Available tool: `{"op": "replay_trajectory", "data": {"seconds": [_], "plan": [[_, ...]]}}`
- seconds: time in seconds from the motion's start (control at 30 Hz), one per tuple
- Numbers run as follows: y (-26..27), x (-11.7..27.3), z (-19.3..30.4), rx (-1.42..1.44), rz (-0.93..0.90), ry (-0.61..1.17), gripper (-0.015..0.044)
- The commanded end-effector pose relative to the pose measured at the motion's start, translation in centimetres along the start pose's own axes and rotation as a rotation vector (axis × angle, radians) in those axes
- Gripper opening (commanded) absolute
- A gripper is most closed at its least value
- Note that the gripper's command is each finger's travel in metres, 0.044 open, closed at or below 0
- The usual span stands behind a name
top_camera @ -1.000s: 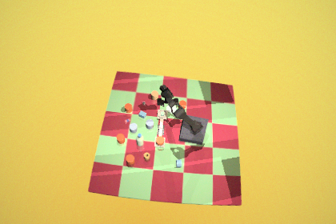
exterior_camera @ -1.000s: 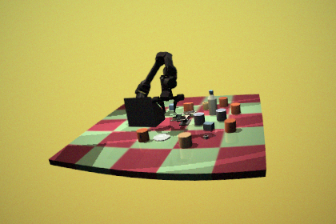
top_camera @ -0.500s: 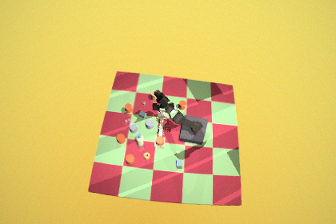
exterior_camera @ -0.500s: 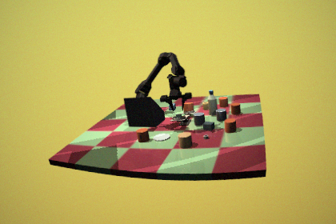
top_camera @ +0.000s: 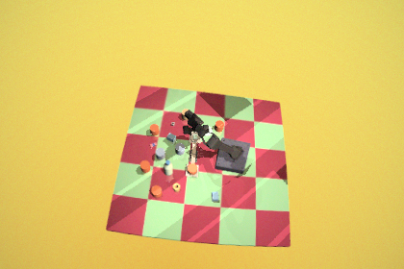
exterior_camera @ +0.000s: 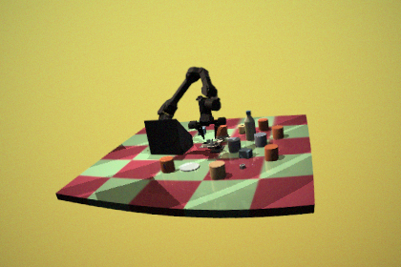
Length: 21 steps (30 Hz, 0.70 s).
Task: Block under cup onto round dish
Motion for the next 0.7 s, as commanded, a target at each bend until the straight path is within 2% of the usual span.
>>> {"op": "replay_trajectory", "data": {"seconds": [0.0, 0.3, 0.43, 0.67], "plan": [[-0.2, -1.1, 0.1, -0.009, 0.005, 0.012, 0.026], [-0.2, -2.3, 0.2, -0.009, 0.004, 0.013, 0.026], [-0.2, -2.3, 0.2, -0.009, 0.004, 0.013, 0.0155], [-0.2, -2.3, 0.2, -0.009, 0.004, 0.013, 0.0108]]}}
Point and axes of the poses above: the point midway between the two fingers, 35 mm back from their tips, its own x axis back along the fingers, its own y axis across the jaws, z = x × y, the point moved 7 cm from there along x, back along the fingers, and after that the axes turned 3 degrees about x, right-handed, at the moved point
